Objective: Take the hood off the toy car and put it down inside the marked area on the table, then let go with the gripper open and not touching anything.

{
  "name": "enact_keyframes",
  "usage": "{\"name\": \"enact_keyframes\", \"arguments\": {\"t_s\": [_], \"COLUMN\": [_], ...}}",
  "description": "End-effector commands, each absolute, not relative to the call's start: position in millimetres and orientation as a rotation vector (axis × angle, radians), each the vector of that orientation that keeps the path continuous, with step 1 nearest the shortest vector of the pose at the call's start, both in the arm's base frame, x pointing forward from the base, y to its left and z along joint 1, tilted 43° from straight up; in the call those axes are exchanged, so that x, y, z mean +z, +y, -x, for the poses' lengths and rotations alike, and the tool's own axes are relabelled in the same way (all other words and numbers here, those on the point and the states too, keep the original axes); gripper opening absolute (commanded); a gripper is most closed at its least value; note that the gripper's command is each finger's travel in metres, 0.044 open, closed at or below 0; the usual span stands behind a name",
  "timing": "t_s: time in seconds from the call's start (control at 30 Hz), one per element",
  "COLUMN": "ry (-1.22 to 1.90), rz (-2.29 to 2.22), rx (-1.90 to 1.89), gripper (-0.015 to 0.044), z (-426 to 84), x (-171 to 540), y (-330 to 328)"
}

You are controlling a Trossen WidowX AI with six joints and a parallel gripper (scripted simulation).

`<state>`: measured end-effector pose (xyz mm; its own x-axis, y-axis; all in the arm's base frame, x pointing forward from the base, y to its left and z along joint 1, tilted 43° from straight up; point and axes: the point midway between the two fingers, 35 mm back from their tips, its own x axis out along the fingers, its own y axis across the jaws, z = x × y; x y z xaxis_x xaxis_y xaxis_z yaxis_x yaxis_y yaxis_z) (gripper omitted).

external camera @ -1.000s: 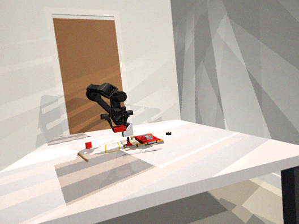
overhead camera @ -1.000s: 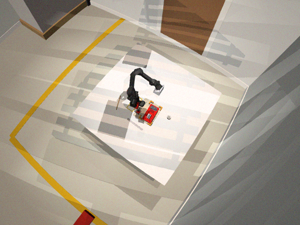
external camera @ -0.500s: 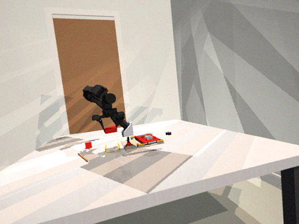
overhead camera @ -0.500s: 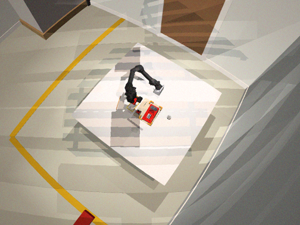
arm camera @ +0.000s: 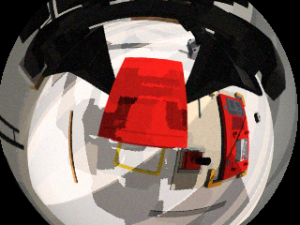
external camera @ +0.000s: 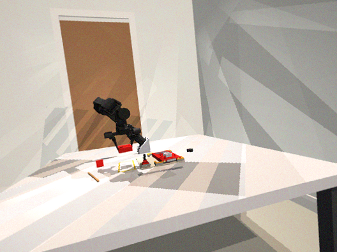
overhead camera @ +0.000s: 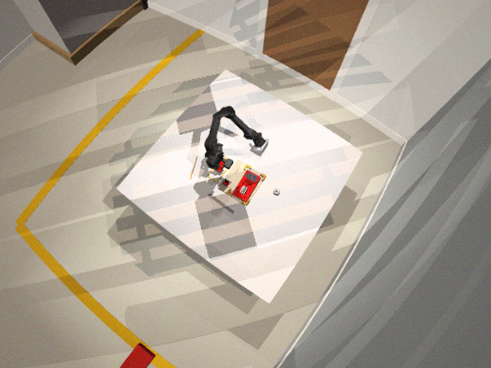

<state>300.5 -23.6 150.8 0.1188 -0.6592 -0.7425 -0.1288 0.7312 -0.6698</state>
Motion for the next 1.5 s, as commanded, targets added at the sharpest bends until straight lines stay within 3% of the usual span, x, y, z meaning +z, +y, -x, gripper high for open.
{"name": "enact_keyframes", "arguments": {"t_s": [0.0, 1.47], "ry": [1.424, 1.423], "rz": [0.704, 0.705], "rx": [-0.44, -0.441], "gripper": [0.0, 0.0], "z": [-301, -306], "x": [148, 118], "y": [-27, -55]}}
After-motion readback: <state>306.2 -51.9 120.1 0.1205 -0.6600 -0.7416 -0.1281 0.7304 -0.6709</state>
